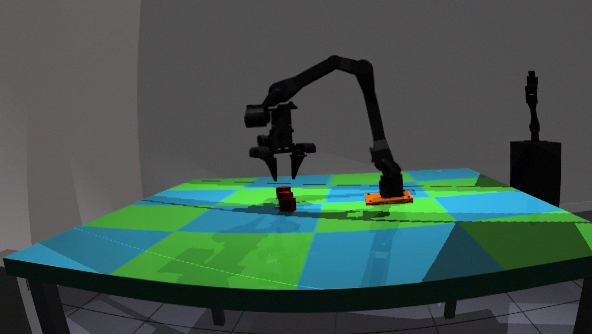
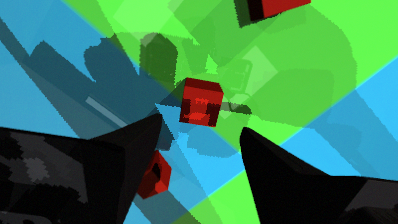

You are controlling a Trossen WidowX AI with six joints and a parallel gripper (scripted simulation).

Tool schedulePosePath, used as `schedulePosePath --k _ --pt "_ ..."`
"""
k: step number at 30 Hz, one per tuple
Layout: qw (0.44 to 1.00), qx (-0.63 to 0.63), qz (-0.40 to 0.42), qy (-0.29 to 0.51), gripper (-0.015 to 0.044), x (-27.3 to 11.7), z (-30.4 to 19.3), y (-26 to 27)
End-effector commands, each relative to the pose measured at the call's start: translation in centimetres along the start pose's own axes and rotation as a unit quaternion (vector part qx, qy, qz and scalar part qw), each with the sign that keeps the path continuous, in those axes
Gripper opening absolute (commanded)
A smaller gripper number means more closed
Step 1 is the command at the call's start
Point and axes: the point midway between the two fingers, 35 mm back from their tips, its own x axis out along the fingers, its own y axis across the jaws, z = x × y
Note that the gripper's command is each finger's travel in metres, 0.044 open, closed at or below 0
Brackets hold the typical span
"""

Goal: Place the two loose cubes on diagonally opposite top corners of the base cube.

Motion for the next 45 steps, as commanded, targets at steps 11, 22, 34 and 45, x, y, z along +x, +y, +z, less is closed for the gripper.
schedulePosePath --k 11,22,34,45 --pt "1.000 0.002 0.000 0.004 0.0265 2.2 -0.1 0.0" --pt "1.000 0.002 0.000 0.004 0.0265 4.0 -0.1 0.0" --pt "1.000 0.002 0.000 0.004 0.0212 5.2 -0.2 0.0" --pt "1.000 0.002 0.000 0.004 0.0105 4.5 -0.1 0.1"
